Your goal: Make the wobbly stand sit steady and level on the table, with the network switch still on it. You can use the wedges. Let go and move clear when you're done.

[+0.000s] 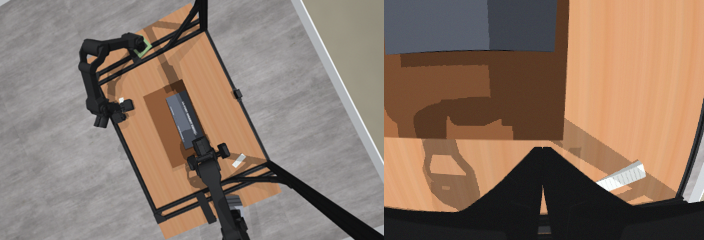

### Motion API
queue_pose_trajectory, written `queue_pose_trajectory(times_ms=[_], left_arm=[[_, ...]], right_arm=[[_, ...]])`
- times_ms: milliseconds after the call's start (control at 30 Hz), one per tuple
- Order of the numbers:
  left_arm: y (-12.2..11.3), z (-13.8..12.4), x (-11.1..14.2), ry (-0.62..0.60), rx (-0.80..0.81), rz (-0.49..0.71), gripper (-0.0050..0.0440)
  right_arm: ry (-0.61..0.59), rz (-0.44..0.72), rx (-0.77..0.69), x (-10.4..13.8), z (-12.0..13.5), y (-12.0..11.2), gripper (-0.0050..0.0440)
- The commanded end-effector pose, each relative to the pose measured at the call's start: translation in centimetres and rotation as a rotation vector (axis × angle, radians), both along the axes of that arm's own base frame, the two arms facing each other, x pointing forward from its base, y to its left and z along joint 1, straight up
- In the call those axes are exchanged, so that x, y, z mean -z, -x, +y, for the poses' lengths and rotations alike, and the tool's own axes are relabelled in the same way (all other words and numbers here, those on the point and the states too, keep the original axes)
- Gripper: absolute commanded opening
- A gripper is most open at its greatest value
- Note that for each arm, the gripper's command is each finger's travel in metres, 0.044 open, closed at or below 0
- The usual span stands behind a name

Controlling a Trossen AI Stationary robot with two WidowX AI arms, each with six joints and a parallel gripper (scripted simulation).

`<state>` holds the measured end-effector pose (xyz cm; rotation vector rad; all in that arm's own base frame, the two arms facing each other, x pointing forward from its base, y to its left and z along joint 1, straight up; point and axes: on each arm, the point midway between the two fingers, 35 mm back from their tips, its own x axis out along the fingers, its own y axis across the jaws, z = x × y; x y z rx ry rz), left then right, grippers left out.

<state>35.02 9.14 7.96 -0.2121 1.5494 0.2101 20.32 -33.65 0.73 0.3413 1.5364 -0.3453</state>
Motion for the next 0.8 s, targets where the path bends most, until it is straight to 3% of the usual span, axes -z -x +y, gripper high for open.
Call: queue_pose_trajectory(times_ms=[0, 33, 67, 600, 633, 767], left_arm=[[0.0, 0.0, 0.0, 0.000, 0.000, 0.000, 0.0000], [0.0, 0.0, 0.0, 0.000, 0.000, 0.000, 0.0000], [0.0, 0.0, 0.0, 0.000, 0.000, 0.000, 0.0000], [0.0, 0.0, 0.0, 0.000, 0.000, 0.000, 0.0000], [0.0, 0.0, 0.0, 0.000, 0.000, 0.000, 0.0000], [0.0, 0.0, 0.0, 0.000, 0.000, 0.000, 0.0000]], right_arm=[[0.000, 0.000, 0.000, 0.0, 0.0, 0.0, 0.0000], [0.000, 0.000, 0.000, 0.0, 0.0, 0.0, 0.0000], [-0.004, 0.006, -0.001, -6.0, 0.1, 0.1, 0.0000], [-0.004, 0.006, -0.001, -6.0, 0.1, 0.1, 0.0000], [-0.009, 0.007, 0.279, -6.0, 0.1, 0.1, 0.0000], [-0.005, 0.005, 0.495, -6.0, 0.1, 0.1, 0.0000]])
